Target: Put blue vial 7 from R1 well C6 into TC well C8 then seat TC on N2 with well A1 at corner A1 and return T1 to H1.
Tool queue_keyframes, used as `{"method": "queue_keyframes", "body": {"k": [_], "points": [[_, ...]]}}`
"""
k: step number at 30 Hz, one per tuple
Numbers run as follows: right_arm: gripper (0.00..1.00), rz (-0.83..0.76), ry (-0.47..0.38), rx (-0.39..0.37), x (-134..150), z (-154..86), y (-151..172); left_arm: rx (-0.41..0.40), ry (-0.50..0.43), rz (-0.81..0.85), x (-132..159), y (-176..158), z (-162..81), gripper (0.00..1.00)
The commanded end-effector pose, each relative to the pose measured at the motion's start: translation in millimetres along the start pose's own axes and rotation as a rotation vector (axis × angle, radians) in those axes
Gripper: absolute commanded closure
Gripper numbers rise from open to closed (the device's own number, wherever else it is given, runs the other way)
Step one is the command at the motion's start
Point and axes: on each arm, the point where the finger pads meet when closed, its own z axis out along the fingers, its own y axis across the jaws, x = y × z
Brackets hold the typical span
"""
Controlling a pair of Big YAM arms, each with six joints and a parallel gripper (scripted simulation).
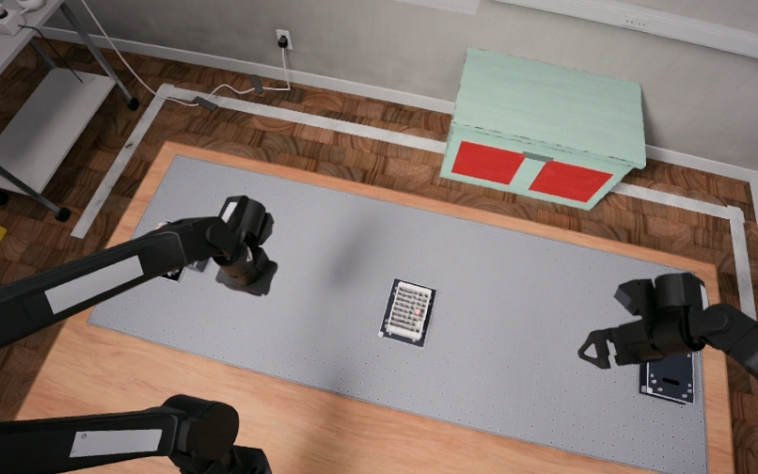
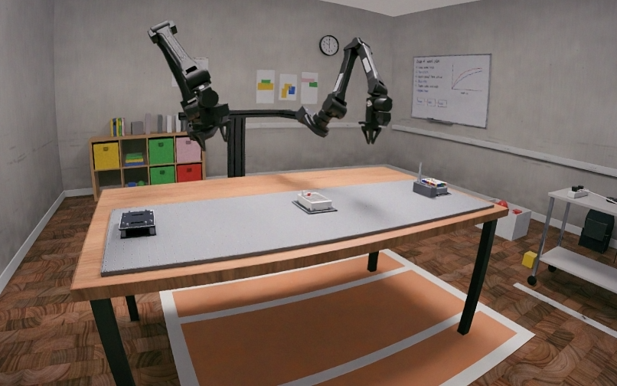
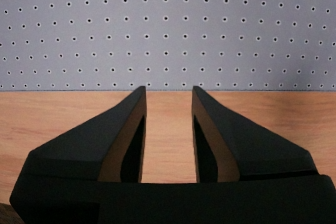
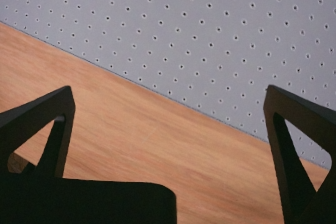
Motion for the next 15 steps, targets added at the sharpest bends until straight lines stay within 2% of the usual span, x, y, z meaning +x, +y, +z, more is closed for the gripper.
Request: {"method": "queue_keyframes", "body": {"k": [1,3,15], "points": [[0.00,0.077,-0.024,0.026,2,-4,-7,0.000,-0.021,-0.014,-10,2,-6,0.76],[0.00,0.098,-0.031,0.048,5,-4,-3,0.000,-0.021,-0.014,-10,2,-6,0.76],[0.00,0.308,-0.027,0.208,54,1,-27,0.000,-0.021,-0.014,-10,2,-6,0.76]]}}
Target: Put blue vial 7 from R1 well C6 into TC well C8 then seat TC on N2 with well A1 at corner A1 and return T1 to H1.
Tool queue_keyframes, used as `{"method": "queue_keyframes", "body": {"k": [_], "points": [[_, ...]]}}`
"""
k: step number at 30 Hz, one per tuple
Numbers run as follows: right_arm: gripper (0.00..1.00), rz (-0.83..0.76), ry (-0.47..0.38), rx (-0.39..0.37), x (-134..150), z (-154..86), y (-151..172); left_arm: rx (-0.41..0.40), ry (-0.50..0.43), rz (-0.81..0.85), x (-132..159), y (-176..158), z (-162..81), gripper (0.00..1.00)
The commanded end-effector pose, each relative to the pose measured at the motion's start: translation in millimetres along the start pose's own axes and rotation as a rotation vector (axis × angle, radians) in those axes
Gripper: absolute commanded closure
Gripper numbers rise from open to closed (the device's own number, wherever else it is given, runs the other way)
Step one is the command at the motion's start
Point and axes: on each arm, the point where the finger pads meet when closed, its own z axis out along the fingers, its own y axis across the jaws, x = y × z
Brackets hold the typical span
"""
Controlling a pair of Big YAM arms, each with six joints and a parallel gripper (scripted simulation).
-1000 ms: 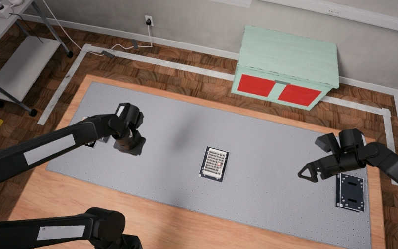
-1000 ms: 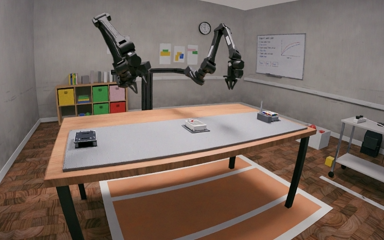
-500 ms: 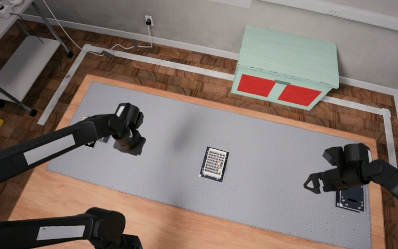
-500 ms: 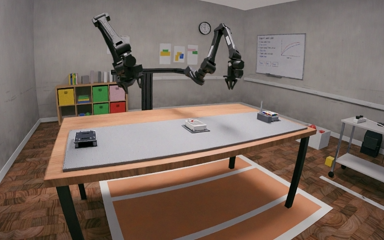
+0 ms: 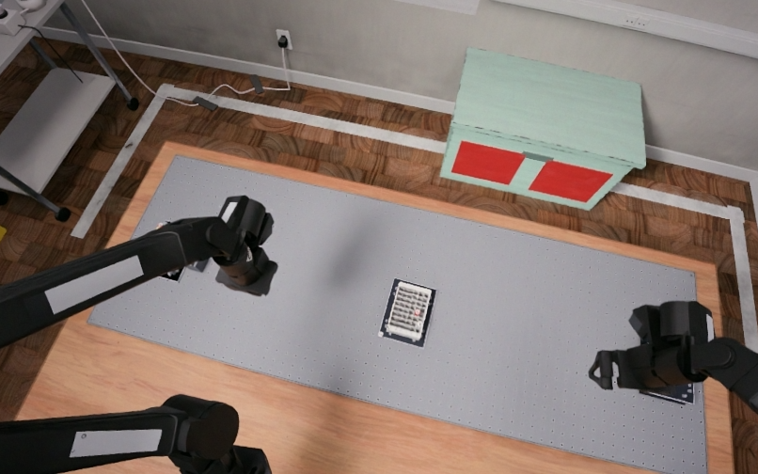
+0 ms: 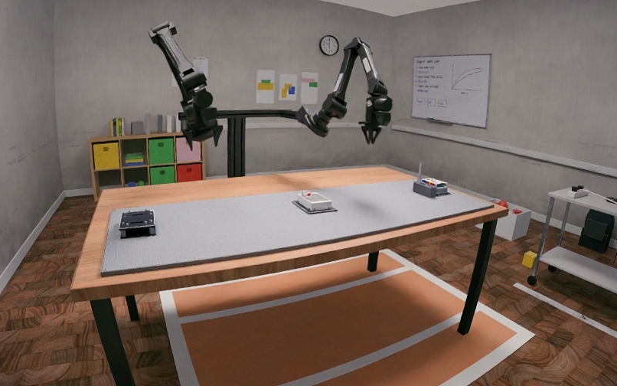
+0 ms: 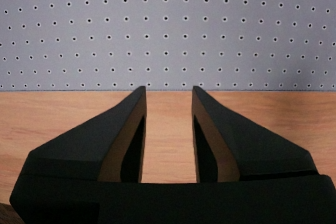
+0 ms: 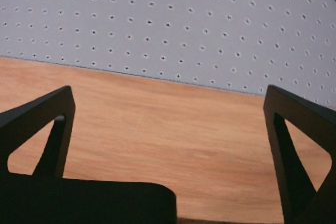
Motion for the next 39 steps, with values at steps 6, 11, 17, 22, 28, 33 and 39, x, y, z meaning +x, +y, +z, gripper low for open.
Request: {"method": "queue_keyframes", "body": {"k": [6,11,17,22,28,33,39], "points": [[0.00,0.166,-0.029,0.082,18,1,-16,0.000,-0.021,-0.014,-10,2,-6,0.76],[0.00,0.165,-0.030,0.076,26,2,-20,0.000,-0.021,-0.014,-10,2,-6,0.76],[0.00,0.143,-0.030,0.072,19,-1,-19,0.000,-0.021,-0.014,-10,2,-6,0.76],[0.00,0.143,-0.030,0.072,19,-1,-19,0.000,-0.021,-0.014,-10,2,-6,0.76],[0.00,0.143,-0.030,0.072,19,-1,-19,-0.009,-0.036,-0.001,-27,31,-2,0.76],[0.00,0.143,-0.030,0.072,19,-1,-19,-0.012,-0.036,0.001,-31,51,2,0.76],[0.00,0.143,-0.030,0.072,19,-1,-19,-0.014,-0.036,0.002,-35,67,5,0.76]]}}
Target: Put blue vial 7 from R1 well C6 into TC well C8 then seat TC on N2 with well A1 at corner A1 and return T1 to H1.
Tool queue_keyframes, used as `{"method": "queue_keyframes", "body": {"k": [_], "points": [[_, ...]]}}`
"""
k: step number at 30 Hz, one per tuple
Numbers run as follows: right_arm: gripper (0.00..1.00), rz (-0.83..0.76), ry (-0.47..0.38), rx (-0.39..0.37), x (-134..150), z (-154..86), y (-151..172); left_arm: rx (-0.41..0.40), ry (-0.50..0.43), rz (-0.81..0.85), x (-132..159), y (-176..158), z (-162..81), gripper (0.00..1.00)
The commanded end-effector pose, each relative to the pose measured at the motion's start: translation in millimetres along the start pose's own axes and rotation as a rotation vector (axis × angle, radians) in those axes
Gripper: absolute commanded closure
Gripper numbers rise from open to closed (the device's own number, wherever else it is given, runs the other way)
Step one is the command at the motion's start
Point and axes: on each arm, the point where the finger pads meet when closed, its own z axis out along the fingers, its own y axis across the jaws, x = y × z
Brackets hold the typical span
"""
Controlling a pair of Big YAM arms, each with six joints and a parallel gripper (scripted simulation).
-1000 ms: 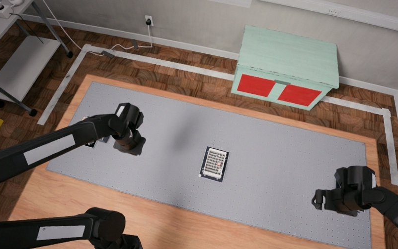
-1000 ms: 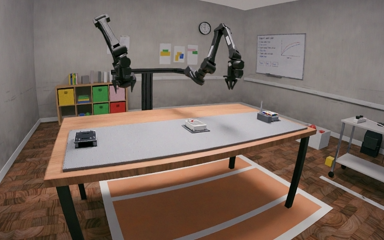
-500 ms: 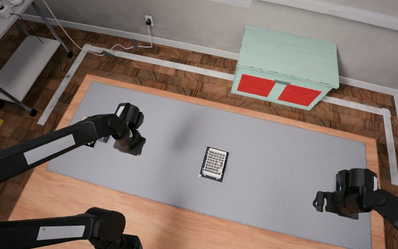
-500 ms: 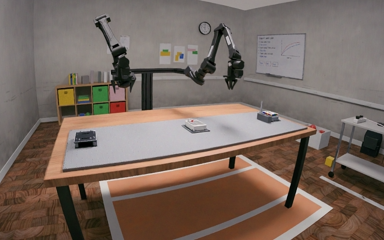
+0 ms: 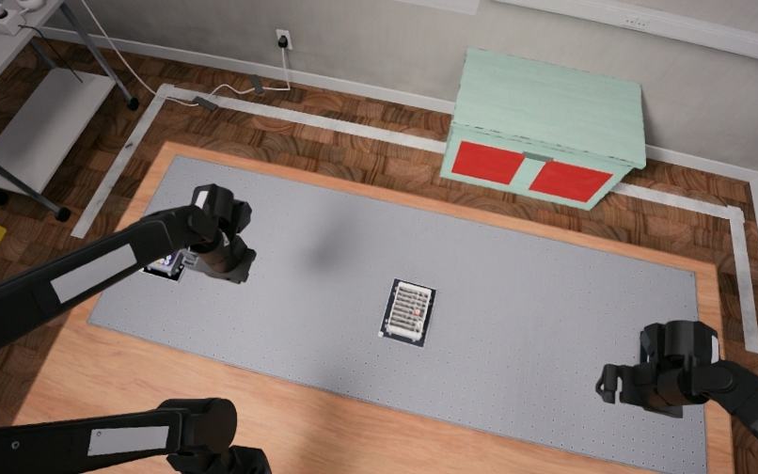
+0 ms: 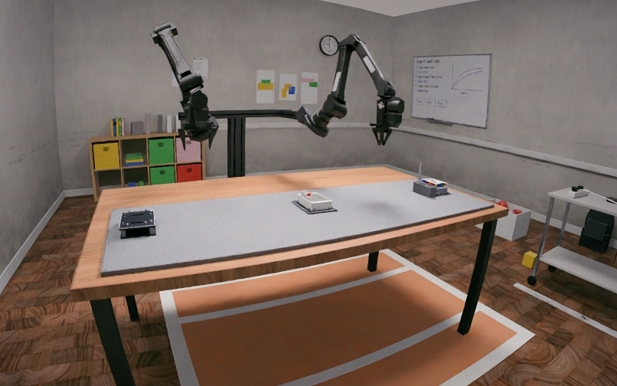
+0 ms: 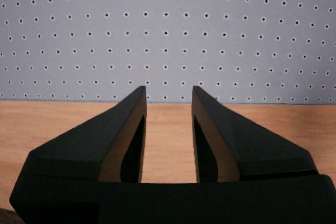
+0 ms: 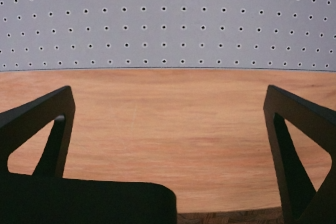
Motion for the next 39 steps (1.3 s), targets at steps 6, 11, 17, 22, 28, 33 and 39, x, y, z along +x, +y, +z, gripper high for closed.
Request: {"method": "queue_keyframes", "body": {"k": [6,11,17,22,28,33,39], "points": [[0.00,0.014,-0.022,0.000,-10,-5,-3,-0.016,-0.021,0.019,-25,40,6,0.76],[0.00,0.014,-0.022,0.000,-10,-5,-3,-0.019,-0.020,0.021,-30,60,10,0.76],[0.00,0.014,-0.022,0.000,-10,-5,-3,-0.020,-0.020,0.023,-34,75,14,0.76],[0.00,0.014,-0.022,0.000,-10,-5,-3,-0.022,-0.019,0.024,-38,95,18,0.76],[0.00,0.014,-0.022,0.000,-10,-5,-3,-0.024,-0.019,0.026,-44,118,23,0.76],[0.00,0.014,-0.022,0.000,-10,-5,-3,-0.021,-0.013,0.027,-45,129,26,0.76],[0.00,0.014,-0.022,0.000,-10,-5,-3,-0.016,-0.002,0.029,-48,151,31,0.76]]}}
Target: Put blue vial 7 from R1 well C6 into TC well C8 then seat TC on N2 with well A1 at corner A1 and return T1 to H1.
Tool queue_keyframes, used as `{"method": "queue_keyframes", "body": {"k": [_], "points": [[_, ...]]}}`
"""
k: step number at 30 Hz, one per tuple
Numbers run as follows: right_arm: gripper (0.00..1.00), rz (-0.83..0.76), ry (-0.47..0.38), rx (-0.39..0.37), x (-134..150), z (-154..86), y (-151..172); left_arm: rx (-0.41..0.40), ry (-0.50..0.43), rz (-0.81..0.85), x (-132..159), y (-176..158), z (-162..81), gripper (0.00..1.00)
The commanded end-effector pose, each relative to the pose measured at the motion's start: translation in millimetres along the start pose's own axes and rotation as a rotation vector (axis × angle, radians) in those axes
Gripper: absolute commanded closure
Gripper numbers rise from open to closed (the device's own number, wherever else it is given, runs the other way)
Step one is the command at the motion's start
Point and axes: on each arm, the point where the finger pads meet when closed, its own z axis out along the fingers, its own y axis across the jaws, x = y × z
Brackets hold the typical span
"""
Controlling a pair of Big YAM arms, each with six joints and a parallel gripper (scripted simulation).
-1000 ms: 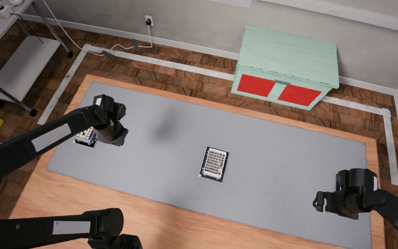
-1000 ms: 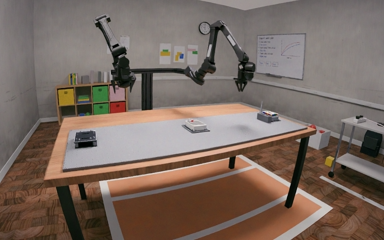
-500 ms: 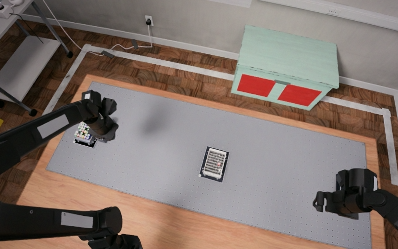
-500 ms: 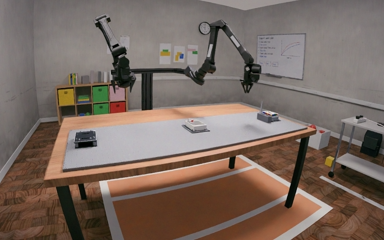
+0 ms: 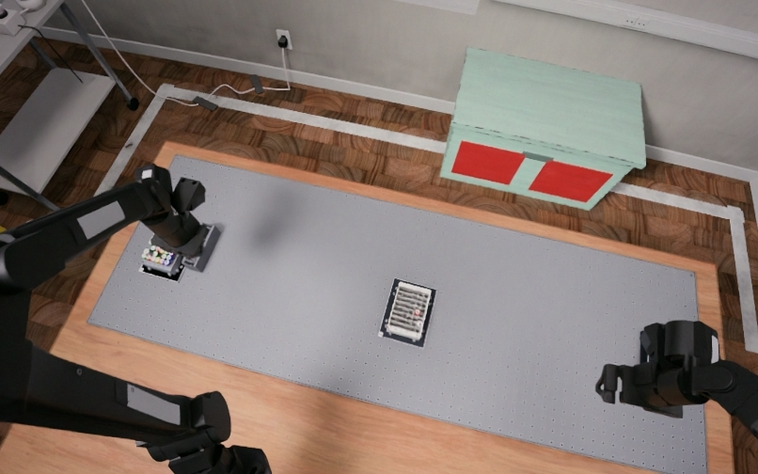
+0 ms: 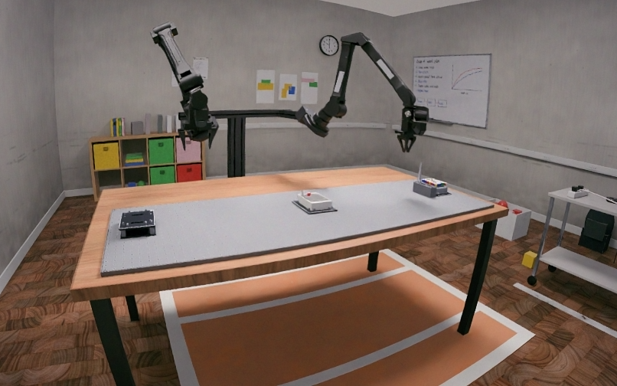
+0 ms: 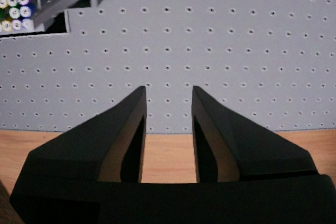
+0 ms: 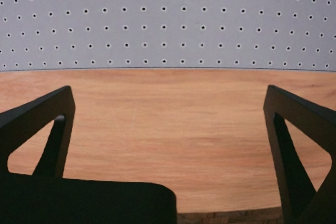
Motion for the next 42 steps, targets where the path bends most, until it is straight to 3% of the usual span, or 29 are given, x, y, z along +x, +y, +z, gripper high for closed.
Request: {"method": "queue_keyframes", "body": {"k": [1,23,27,28,42], "points": [[0.00,0.014,-0.022,0.000,-10,-5,-3,-0.015,0.002,0.011,-13,28,3,0.76],[0.00,0.014,-0.022,0.000,-10,-5,-3,-0.016,0.005,0.013,-29,103,19,0.76],[0.00,0.014,-0.022,0.000,-10,-5,-3,-0.017,0.006,0.013,-29,104,19,0.76],[0.00,0.014,-0.022,0.000,-10,-5,-3,0.023,0.033,0.025,-16,81,31,0.76],[0.00,0.014,-0.022,0.000,-10,-5,-3,0.018,0.029,0.010,-18,78,31,0.76]]}}
